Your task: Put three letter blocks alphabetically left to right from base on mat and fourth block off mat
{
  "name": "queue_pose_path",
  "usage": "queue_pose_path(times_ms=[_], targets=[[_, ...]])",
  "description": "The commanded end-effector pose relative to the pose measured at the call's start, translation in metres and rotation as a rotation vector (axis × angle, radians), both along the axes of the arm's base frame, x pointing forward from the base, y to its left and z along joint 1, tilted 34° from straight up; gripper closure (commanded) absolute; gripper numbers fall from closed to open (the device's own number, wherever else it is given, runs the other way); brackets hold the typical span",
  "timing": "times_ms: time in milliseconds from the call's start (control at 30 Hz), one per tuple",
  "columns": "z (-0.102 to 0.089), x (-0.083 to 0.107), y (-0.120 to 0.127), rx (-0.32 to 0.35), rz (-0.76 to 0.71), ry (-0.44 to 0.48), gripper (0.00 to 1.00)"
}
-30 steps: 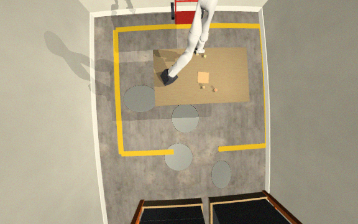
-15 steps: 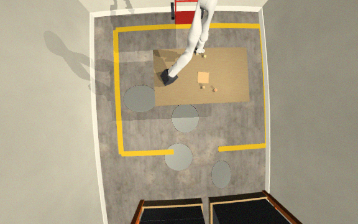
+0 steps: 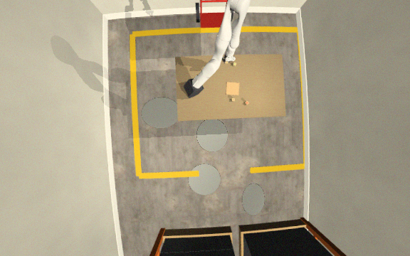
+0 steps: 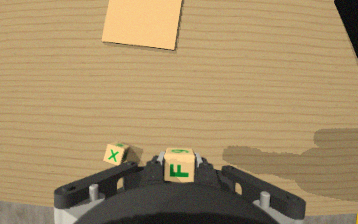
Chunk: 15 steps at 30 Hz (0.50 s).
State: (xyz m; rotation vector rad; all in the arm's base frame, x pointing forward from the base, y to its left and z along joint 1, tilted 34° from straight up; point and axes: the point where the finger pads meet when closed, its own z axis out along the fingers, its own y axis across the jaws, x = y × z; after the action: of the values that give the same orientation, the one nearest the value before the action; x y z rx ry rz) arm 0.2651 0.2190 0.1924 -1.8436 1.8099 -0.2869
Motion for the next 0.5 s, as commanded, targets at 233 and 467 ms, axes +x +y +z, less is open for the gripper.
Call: queue_pose_path(times_ms=[233,467], targets=[[0.004,0.017,-0.021,0.005,-0.009,0.015,0.74],[0.007,0.04,-0.055,0.008,-0.013,0.025,0.74]])
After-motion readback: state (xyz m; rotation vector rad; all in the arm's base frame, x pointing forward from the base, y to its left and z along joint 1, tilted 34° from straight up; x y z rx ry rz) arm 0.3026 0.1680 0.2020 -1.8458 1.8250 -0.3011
